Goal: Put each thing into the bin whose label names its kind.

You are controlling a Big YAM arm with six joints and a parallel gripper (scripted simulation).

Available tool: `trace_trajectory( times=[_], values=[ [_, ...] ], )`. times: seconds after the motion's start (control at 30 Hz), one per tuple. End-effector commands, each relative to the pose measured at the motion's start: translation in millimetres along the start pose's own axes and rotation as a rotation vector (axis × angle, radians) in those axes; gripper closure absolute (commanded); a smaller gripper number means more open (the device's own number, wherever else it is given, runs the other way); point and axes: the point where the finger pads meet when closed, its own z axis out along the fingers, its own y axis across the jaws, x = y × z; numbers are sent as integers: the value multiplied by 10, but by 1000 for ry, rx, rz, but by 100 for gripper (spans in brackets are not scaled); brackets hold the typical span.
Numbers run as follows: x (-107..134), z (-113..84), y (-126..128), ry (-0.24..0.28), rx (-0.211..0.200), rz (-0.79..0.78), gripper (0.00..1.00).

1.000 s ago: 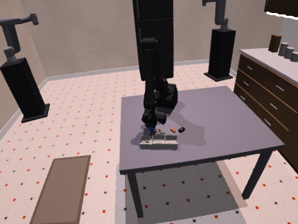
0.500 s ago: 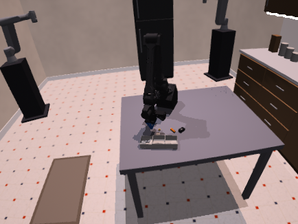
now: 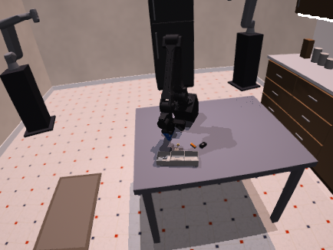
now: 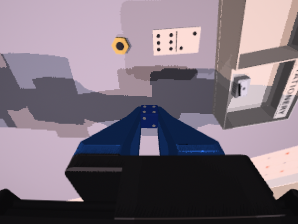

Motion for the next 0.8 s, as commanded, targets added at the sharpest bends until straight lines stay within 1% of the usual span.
trace_trajectory(
  times=[0.0, 0.2, 0.23, 0.27, 0.37, 0.4, 0.57, 0.6, 0.77],
  values=[
    [-6, -44, -106, -2, 12, 0, 89],
    [-8, -39, -102, -2, 12, 0, 89],
    [-40, -38, -151, -6, 4, 1, 89],
    [-9, -38, -101, -2, 12, 0, 89],
    [-11, -36, -100, -2, 12, 0, 89],
    [-30, -152, -221, -6, 35, -2, 89],
    [-10, -175, -230, -4, 35, -2, 89],
    [-69, -100, -223, -6, 6, 1, 89],
    [-264, -100, -463, -7, 7, 2, 89]
  ],
)
